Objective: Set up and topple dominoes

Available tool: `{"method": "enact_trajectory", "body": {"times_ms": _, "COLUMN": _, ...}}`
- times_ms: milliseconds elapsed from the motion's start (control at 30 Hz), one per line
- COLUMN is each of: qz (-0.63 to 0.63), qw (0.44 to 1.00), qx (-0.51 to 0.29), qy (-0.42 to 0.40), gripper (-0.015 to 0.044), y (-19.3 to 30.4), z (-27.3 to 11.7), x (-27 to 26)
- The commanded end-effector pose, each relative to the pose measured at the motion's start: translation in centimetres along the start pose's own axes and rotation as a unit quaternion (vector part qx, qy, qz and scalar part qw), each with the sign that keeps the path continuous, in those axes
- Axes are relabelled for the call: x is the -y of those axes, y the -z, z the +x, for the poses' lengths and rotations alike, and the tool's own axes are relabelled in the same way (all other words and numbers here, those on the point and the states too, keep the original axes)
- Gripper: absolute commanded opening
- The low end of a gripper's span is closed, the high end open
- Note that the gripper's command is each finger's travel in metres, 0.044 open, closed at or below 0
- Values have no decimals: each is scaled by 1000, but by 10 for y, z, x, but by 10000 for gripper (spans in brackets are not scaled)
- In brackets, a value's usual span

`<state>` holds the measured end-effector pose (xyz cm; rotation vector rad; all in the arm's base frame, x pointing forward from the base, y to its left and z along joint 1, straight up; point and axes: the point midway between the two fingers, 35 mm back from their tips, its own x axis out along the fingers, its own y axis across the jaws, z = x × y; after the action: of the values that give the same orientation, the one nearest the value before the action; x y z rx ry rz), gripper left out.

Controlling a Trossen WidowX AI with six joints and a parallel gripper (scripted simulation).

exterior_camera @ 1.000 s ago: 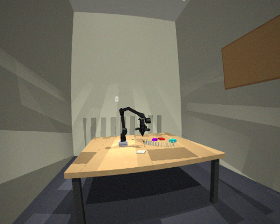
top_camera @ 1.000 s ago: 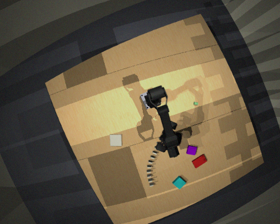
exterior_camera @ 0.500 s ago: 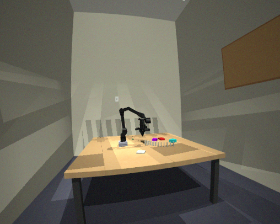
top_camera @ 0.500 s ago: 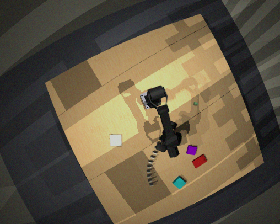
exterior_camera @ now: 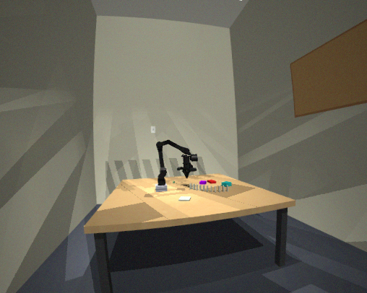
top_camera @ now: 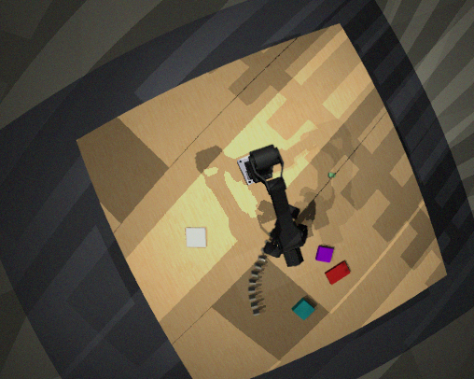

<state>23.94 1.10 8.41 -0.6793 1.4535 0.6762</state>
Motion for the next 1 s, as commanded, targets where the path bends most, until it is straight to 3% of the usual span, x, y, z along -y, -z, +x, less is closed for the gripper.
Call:
{"method": "enact_trajectory", "body": {"times_ms": 0, "qz": -2, "qw": 1000, "qx": 2, "qy": 3, "gripper": 0, "y": 0, "z": -1, "x": 0}}
{"method": "enact_trajectory", "body": {"times_ms": 100, "qz": -2, "qw": 1000, "qx": 2, "qy": 3, "gripper": 0, "y": -1, "z": 10, "x": 2}}
{"method": "enact_trajectory", "body": {"times_ms": 267, "qz": -2, "qw": 1000, "qx": 2, "qy": 3, "gripper": 0, "y": 1, "z": 77, "x": 1}}
{"method": "enact_trajectory", "body": {"times_ms": 967, "qz": -2, "qw": 1000, "qx": 2, "qy": 4, "gripper": 0, "y": -1, "z": 78, "x": 26}}
